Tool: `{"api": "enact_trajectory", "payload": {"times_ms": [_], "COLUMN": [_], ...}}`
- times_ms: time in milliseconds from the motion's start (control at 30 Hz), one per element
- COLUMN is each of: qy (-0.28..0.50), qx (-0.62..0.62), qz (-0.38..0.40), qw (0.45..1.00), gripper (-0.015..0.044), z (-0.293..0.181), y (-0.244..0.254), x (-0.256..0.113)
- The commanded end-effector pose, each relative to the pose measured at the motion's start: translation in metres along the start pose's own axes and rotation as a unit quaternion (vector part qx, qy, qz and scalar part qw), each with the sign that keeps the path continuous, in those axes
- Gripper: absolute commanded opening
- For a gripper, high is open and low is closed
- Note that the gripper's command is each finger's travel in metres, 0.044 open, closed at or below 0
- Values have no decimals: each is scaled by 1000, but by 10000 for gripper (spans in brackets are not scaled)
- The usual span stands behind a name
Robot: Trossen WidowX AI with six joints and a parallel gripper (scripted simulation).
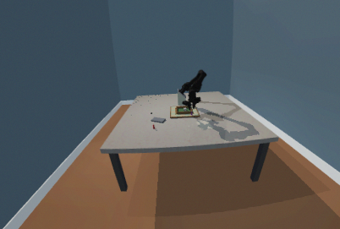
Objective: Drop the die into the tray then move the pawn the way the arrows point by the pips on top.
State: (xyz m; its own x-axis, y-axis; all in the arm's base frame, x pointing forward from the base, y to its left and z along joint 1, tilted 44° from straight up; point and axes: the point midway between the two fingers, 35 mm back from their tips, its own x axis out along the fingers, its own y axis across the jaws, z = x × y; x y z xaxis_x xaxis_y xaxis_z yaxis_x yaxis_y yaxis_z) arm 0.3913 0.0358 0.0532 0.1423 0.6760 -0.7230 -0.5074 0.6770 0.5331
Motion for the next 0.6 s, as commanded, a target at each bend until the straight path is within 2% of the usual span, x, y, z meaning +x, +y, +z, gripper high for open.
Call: {"api": "enact_trajectory", "payload": {"times_ms": [0,567], "qy": [0,0], "qx": [3,3], "qz": [3,3], "qw": [1000,1000], "gripper": [200,200], "z": [-2,-2], "y": [0,0], "x": [7,34]}}
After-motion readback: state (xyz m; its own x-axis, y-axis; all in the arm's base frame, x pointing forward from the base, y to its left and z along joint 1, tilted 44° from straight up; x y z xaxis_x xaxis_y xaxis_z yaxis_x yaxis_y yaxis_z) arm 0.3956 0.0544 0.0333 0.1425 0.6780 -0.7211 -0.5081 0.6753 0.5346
